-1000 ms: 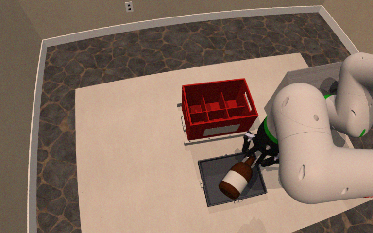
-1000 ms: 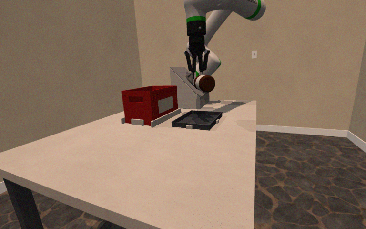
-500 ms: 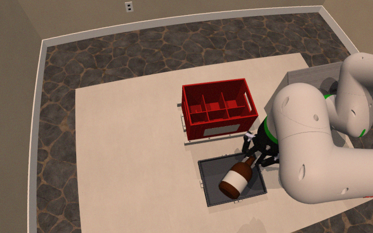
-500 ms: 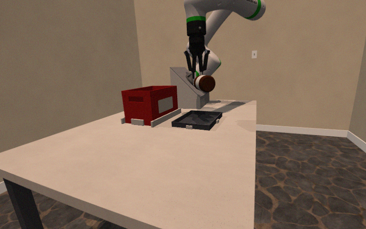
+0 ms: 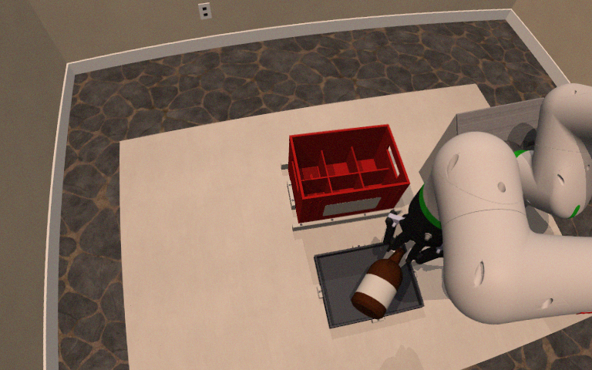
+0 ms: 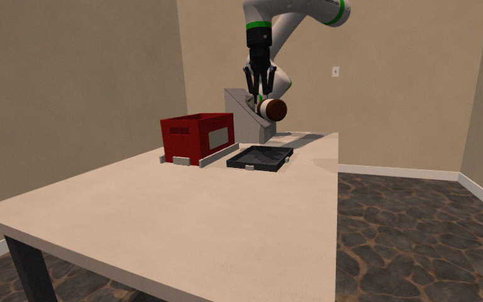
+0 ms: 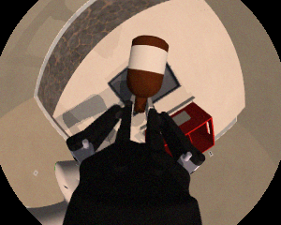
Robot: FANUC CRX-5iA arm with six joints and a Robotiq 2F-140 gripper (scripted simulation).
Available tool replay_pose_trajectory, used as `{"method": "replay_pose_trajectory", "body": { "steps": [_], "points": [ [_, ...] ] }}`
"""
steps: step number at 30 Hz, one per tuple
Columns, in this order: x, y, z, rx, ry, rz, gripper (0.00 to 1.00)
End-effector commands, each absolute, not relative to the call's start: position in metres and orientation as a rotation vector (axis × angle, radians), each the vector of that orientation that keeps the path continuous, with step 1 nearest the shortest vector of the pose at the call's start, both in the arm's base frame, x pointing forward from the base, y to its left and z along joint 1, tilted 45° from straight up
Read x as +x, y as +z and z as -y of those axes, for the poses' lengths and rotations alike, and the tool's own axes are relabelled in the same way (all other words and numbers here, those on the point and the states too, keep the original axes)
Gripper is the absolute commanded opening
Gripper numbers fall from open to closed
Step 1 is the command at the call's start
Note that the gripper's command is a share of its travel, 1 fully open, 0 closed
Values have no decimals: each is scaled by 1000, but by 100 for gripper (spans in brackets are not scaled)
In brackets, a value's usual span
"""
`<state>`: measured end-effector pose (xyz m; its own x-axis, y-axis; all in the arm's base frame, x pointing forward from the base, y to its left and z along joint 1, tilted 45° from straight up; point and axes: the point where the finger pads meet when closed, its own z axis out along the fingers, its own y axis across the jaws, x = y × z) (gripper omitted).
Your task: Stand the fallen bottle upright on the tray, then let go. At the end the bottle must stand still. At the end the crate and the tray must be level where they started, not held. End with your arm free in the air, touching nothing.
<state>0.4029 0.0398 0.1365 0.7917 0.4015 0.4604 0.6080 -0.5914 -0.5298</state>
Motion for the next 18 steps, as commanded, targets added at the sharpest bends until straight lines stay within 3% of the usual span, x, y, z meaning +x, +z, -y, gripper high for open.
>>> {"method": "replay_pose_trajectory", "body": {
  "steps": [1,18],
  "points": [
    [403,137,-40,-2264,-407,800,0],
    [403,137,-40,-2225,-459,933,0]
  ]
}}
